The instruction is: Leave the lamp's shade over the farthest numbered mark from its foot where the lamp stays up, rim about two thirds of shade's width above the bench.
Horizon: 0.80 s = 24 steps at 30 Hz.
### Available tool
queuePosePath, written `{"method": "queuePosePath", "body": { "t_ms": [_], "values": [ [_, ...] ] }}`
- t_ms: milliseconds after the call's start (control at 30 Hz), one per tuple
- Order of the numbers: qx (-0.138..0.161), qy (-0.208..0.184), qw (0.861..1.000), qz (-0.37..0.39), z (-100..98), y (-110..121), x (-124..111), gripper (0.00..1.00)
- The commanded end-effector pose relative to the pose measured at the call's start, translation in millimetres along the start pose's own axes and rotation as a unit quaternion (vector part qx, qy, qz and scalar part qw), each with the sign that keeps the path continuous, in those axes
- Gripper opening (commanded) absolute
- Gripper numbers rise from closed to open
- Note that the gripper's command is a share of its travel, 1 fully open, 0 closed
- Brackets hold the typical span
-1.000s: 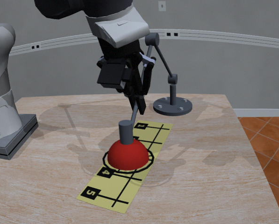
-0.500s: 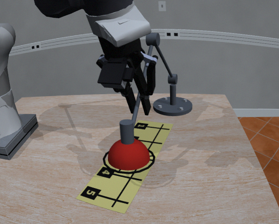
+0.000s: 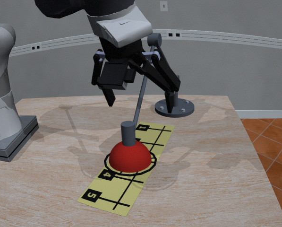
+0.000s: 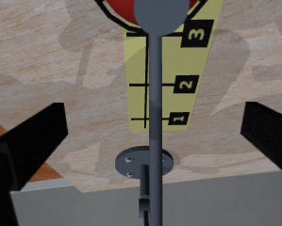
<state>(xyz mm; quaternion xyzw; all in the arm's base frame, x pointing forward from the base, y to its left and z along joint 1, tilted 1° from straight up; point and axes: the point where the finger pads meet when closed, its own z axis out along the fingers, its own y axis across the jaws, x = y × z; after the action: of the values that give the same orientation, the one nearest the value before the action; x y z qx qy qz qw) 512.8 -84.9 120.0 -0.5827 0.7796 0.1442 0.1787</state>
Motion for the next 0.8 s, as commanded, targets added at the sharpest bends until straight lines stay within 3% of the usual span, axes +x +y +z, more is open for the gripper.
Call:
{"method": "queuePosePath", "body": {
  "t_ms": [0,767],
  "values": [
    [-0.001,-0.001,1.0,0.0,0.6,0.4,-1.7,1.0],
    [0.0,0.0,1.0,0.0,-0.1,-0.1,0.0,1.0]
  ]
}}
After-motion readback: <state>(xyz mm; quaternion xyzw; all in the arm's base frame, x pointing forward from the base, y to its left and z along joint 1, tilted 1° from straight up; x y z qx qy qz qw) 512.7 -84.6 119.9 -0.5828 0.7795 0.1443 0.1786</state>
